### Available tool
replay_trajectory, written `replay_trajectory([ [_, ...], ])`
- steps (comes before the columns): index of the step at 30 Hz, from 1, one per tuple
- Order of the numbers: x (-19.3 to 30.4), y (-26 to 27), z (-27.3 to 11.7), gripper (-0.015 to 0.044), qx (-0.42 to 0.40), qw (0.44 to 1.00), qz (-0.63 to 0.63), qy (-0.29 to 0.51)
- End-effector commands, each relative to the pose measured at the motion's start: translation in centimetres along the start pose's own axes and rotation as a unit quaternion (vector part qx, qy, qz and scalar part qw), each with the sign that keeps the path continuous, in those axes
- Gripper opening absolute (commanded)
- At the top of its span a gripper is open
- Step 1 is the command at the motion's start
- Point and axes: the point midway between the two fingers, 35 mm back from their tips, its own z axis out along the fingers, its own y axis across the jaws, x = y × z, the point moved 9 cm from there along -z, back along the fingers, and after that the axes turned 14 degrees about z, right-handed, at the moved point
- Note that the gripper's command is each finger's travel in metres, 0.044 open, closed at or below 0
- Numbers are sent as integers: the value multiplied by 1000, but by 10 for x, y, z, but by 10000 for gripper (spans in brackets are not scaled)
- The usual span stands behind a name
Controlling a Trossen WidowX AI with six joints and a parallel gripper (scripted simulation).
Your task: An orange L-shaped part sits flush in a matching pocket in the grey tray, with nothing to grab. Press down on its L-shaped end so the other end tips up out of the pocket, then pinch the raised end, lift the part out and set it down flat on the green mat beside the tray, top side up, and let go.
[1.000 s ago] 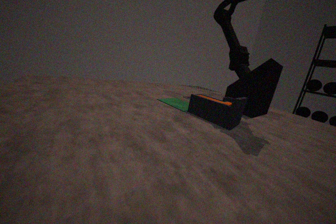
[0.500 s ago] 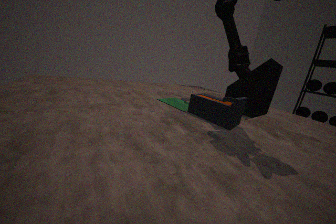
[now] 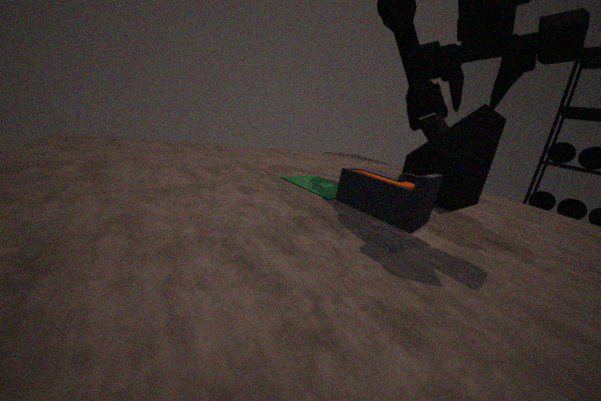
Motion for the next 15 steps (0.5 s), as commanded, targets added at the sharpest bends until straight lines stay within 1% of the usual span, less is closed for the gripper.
replay_trajectory([
  [1, 5, -31, 34, 180, 102, 986, -34, 124],
  [11, 5, -31, 34, 180, 102, 986, -34, 124],
  [13, 6, -32, 44, 180, 102, 986, -34, 124],
  [15, 10, -35, 63, 180, 102, 986, -34, 124],
])
